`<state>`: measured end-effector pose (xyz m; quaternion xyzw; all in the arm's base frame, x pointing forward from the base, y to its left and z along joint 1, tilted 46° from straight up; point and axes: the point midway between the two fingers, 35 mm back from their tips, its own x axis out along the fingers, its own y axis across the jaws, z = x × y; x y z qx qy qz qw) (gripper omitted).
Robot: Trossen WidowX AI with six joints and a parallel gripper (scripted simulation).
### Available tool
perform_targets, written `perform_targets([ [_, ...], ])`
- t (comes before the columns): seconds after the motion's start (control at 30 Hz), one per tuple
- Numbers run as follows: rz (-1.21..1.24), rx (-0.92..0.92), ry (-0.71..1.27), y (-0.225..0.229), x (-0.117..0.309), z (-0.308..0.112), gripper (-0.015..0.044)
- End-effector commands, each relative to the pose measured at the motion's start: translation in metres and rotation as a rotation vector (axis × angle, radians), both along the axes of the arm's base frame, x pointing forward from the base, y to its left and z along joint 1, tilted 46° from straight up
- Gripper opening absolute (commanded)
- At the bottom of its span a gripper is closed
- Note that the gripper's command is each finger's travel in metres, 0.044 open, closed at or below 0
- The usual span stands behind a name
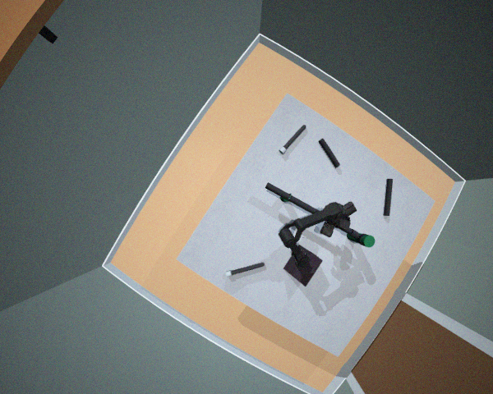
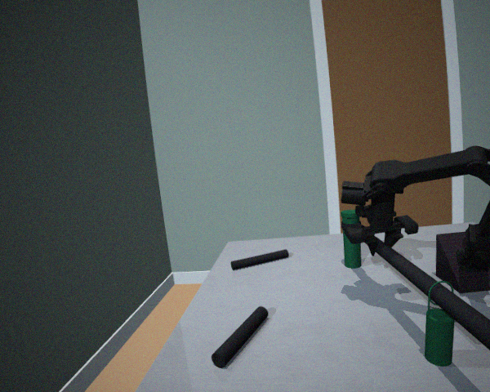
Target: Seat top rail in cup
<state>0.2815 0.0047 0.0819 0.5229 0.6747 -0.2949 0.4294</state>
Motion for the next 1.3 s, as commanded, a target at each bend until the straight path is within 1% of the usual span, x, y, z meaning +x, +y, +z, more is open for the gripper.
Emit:
perform_targets([
  [0.0,-0.012,-0.016,-0.005,-0.0072,0.0008,-0.0013,0.0],
  [0.3,0.0,0.0,0.0,0.0,0.0,0.0,0.0],
  [1.27,-0.003,-0.004,0.002,-0.0033,-0.0002,-0.0017,0.0],
])
